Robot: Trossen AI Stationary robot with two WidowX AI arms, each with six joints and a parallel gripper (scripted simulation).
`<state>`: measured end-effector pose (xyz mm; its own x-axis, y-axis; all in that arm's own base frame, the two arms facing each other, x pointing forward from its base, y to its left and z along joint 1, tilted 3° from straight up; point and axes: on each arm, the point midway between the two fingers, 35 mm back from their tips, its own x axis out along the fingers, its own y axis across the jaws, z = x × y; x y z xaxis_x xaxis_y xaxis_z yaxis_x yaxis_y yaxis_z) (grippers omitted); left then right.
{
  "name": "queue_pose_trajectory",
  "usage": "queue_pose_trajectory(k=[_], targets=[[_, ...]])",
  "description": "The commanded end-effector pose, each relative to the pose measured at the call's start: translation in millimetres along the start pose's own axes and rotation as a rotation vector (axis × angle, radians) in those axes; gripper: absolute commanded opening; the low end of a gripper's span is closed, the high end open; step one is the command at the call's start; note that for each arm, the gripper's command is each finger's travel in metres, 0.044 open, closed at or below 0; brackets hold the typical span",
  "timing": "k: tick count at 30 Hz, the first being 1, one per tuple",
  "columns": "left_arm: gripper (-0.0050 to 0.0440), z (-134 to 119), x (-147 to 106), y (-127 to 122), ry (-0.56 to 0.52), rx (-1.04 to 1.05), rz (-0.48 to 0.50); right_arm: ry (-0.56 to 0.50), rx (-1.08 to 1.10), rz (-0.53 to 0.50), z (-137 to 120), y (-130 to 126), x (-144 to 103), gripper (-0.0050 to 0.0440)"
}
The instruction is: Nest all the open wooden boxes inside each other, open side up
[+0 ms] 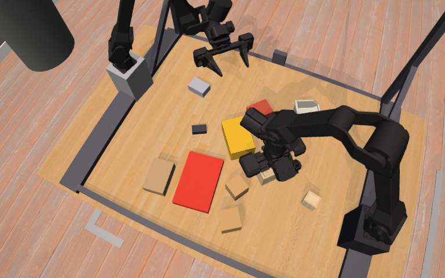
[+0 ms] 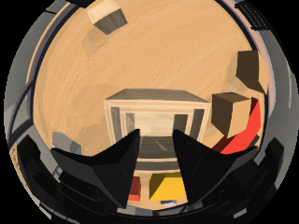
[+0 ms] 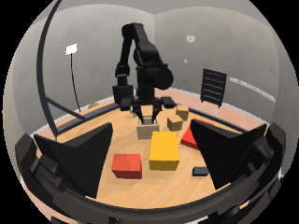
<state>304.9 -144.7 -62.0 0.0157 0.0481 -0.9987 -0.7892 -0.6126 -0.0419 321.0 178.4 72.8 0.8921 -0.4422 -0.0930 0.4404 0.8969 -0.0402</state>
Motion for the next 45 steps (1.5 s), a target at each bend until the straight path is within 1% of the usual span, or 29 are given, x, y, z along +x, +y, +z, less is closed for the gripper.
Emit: queue_pose_trajectory(k=[1, 9, 11, 22, 30, 32, 35, 43, 45], targets=[[0.0130, -5, -8, -3, 0.024, -0.001, -0.012, -0.004, 0.006, 0.000, 3, 0, -1, 0.0400], [0.0077, -5, -8, -3, 0.024, -0.001, -0.012, -0.004, 0.006, 0.000, 3, 0, -1, 0.0400], [0.0077, -5, -8, -3, 0.024, -0.001, -0.012, -0.004, 0.006, 0.000, 3, 0, -1, 0.0400], [0.0003, -5, -8, -3, 0.024, -0.001, -0.012, -0.004, 0.006, 0.000, 3, 0, -1, 0.0400], [0.0000, -6, -9, -3, 0.028, 0.012, -0.014, -0.004, 0.006, 0.000, 3, 0, -1, 0.0400], [0.0000, -11, -17, -6, 0.043, 0.081, -0.023, -0.004, 0.006, 0.000, 3, 0, -1, 0.0400], [0.0000, -12, -25, -5, 0.040, 0.289, -0.027, -0.004, 0.006, 0.000, 3, 0, -1, 0.0400], [-0.0004, -13, -38, -6, 0.035, 0.625, -0.033, -0.004, 0.006, 0.000, 3, 0, -1, 0.0400], [-0.0004, -13, -38, -6, 0.035, 0.625, -0.033, -0.004, 0.006, 0.000, 3, 0, -1, 0.0400]])
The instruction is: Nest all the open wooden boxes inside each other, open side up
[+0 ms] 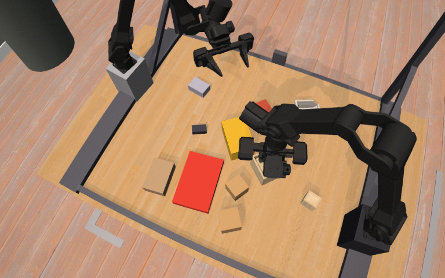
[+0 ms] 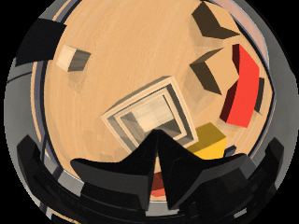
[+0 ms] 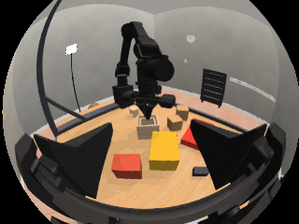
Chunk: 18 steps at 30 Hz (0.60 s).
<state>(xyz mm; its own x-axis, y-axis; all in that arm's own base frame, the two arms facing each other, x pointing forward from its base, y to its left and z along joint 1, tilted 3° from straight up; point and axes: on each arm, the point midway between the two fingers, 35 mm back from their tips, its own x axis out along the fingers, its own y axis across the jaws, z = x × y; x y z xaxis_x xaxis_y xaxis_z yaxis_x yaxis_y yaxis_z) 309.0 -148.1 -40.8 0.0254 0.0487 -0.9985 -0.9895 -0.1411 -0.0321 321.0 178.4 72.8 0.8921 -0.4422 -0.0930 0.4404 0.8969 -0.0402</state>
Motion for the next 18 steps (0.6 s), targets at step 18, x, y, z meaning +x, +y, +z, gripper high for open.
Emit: queue_pose_trajectory(k=[18], targets=[[-0.0050, -6, -43, -8, 0.011, 0.904, -0.036, -0.004, 0.006, 0.000, 3, 0, -1, 0.0400]])
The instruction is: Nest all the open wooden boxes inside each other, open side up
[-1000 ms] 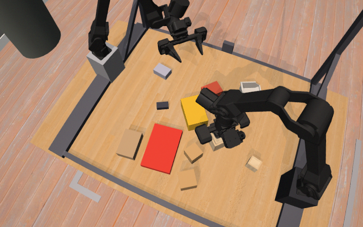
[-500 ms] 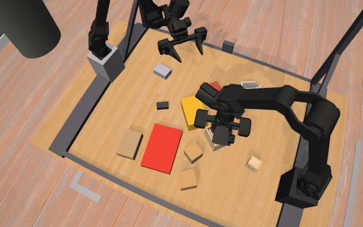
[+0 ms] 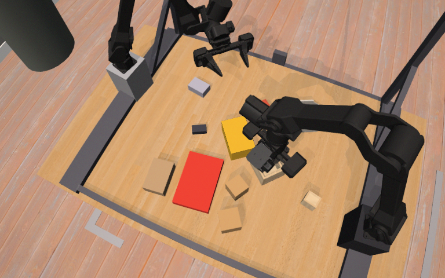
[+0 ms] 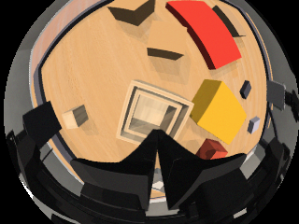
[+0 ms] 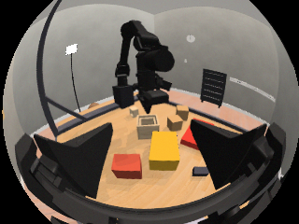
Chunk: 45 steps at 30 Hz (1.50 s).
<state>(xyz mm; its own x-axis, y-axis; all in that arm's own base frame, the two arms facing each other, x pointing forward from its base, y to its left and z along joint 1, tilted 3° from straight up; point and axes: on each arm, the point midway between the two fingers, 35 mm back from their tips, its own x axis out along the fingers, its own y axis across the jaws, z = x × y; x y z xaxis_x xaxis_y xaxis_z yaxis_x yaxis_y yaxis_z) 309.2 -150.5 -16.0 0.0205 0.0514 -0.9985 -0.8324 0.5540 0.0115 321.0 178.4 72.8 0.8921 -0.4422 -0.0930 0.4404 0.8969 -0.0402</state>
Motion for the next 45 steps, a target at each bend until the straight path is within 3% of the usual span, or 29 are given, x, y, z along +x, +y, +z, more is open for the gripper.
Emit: queue_pose_trajectory(k=[1, 19, 28, 29, 31, 33, 45], targets=[[-0.0050, 1, -22, -8, -0.004, 0.215, -0.041, -0.004, 0.006, 0.000, 3, 0, -1, 0.0400], [-0.0050, 1, -46, -6, -0.018, 0.951, -0.036, -0.004, 0.006, 0.000, 3, 0, -1, 0.0400], [-0.0050, 0, -40, -2, -0.005, 0.982, -0.017, -0.004, 0.006, 0.000, 3, 0, -1, 0.0400], [0.0024, 0, -40, -2, -0.005, 0.982, -0.017, -0.004, 0.006, 0.000, 3, 0, -1, 0.0400], [0.0072, -1, -42, -2, -0.008, 0.991, -0.019, -0.002, 0.000, 0.001, 3, 0, 0, 0.0400], [0.0072, -1, -42, -2, -0.008, 0.991, -0.019, -0.002, 0.000, 0.001, 3, 0, 0, 0.0400], [0.0360, -19, -22, 29, -0.044, 1.335, 0.123, 0.144, -0.116, 0.101, 4, 14, 33, 0.0400]])
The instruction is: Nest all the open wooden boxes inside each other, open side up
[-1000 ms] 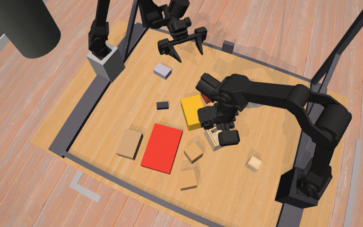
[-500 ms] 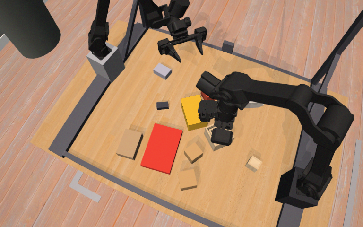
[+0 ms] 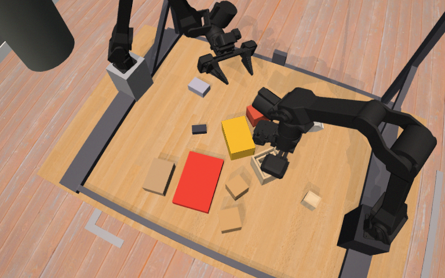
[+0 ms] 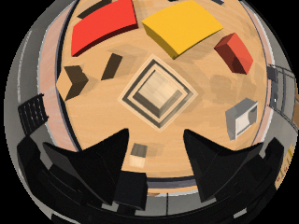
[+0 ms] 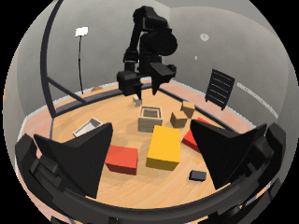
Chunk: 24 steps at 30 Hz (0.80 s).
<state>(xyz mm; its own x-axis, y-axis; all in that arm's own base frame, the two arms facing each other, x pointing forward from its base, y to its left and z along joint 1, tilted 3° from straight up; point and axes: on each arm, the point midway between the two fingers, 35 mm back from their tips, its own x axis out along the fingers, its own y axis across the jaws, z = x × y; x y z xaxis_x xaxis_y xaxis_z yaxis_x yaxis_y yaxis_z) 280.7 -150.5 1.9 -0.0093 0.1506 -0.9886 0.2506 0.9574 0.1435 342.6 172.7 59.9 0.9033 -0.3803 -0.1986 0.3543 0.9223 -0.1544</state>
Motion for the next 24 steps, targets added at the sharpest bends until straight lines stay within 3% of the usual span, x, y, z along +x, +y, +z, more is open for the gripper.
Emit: queue_pose_trajectory(k=[1, 5, 20, 22, 24], targets=[[0.0384, -9, -2, -2, -0.022, 0.118, 0.038, 0.053, 0.001, 0.039, 16, 7, 10, 0.0400], [0.0400, -13, 0, -3, -0.016, 0.164, 0.055, 0.078, -0.019, 0.051, 15, 7, 14, 0.0400], [0.0400, -55, 21, -3, 0.064, 0.611, 0.215, 0.361, -0.172, 0.163, -2, -6, 38, 0.0400], [0.0400, -55, 21, -3, 0.064, 0.611, 0.215, 0.361, -0.172, 0.163, -2, -6, 38, 0.0400], [0.0400, -65, 25, -2, 0.087, 0.715, 0.252, 0.433, -0.193, 0.188, -5, -12, 40, 0.0400]])
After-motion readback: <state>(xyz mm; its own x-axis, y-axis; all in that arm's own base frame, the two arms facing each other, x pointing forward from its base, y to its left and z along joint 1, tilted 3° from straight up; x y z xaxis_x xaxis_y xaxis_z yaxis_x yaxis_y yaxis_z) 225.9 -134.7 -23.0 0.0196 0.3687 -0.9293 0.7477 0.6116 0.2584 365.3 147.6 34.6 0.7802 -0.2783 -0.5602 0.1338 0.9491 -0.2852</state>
